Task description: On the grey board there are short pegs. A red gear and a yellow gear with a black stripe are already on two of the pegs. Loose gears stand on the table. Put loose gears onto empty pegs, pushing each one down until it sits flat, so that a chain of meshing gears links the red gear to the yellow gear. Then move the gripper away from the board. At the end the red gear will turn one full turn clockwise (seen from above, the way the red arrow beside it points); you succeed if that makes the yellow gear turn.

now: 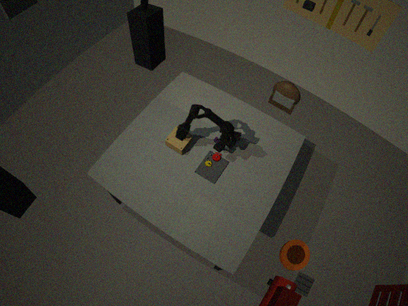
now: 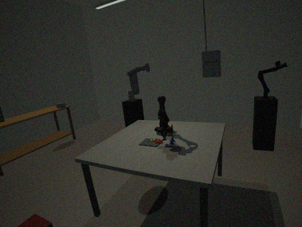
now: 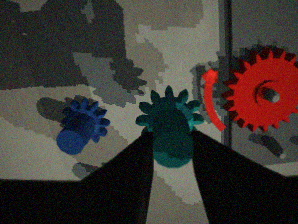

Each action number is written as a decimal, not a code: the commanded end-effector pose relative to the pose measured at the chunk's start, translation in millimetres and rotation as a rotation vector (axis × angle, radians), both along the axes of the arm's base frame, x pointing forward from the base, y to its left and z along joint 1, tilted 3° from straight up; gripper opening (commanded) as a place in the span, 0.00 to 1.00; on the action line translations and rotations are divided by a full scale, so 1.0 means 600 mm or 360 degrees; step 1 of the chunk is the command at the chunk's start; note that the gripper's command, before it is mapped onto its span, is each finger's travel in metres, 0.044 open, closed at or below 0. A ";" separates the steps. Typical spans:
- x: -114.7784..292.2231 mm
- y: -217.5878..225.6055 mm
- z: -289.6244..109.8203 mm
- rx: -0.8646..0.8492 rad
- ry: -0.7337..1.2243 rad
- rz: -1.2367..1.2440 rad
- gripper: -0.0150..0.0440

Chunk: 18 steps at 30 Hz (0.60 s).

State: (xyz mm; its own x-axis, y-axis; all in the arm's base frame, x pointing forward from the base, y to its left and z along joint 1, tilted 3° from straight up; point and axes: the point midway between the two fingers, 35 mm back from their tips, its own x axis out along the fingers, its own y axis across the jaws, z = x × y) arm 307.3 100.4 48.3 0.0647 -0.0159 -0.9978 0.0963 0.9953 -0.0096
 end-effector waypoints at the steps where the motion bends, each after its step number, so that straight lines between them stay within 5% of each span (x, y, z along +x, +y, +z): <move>1: 0.003 -0.001 0.029 0.0001 -0.0023 -0.0004 0.25; 18: -0.009 -0.005 0.116 0.0000 -0.0023 -0.0004 0.25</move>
